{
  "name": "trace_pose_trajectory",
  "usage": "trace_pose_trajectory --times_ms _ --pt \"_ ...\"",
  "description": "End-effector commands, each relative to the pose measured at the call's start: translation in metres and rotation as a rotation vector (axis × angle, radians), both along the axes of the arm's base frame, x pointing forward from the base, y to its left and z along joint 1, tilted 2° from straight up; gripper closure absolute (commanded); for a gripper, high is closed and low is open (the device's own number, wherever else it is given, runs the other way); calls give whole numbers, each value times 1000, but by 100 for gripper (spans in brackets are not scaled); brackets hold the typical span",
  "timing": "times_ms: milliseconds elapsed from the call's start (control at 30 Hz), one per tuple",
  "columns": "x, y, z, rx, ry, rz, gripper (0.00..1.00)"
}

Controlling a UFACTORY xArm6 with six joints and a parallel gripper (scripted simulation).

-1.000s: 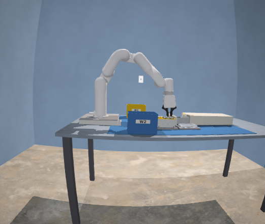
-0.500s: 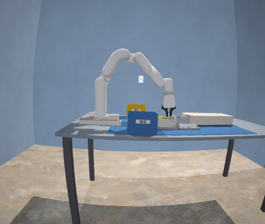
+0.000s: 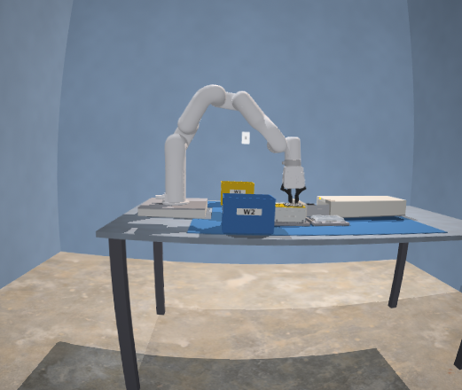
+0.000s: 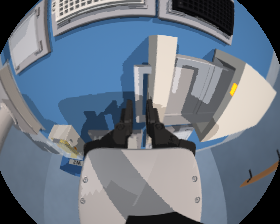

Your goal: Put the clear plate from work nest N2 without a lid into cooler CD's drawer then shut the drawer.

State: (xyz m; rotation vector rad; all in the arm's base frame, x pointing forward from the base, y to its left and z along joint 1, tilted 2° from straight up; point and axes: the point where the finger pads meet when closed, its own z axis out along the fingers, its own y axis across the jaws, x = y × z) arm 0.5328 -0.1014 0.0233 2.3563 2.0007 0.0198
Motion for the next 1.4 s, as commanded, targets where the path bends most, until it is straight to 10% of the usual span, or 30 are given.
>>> trace_pose_trajectory --times_ms 0,1367 --pt "-22 4 -25 11 63 0 79" --pt "-28 5 -25 11 63 0 79"
